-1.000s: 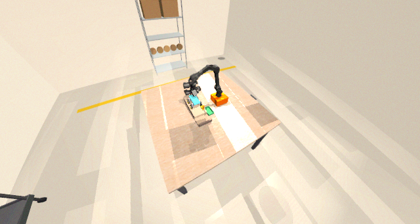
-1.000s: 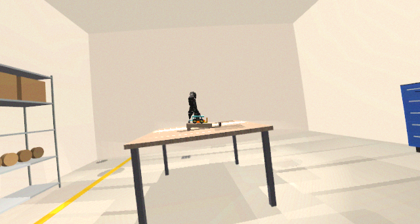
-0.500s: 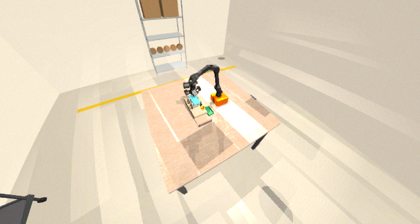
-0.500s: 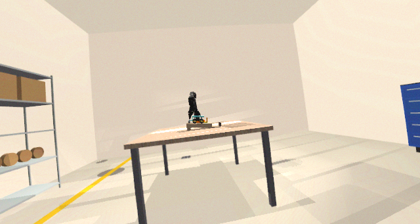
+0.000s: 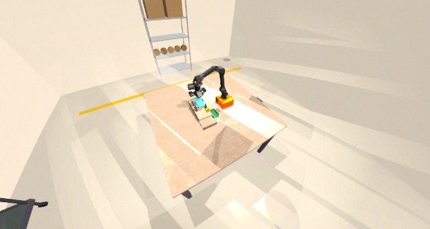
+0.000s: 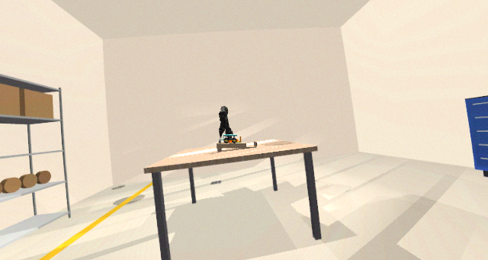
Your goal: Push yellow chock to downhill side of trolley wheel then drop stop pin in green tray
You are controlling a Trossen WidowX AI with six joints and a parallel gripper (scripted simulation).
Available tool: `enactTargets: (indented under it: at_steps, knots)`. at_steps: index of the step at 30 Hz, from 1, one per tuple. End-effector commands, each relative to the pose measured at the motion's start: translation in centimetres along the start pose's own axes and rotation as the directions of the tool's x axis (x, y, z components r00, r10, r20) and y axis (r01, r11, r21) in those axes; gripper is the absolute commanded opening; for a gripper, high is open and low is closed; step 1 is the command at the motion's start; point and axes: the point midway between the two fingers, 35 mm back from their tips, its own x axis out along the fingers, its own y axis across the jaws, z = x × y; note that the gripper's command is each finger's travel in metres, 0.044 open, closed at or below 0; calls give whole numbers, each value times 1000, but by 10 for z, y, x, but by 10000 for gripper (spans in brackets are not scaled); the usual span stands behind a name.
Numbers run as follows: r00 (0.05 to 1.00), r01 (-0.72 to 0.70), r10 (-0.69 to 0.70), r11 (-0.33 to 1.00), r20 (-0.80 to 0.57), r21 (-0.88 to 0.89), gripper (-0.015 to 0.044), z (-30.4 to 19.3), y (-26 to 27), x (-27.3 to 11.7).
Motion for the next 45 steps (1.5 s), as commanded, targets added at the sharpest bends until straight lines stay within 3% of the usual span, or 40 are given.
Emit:
enactTargets:
  at_steps: [1,45]
  knots:
    - [1000,5,-5,1000,-3,5,0,-1,0,-5]
    - [1000,5,-5,1000,-4,5,0,-18,-1,-32]
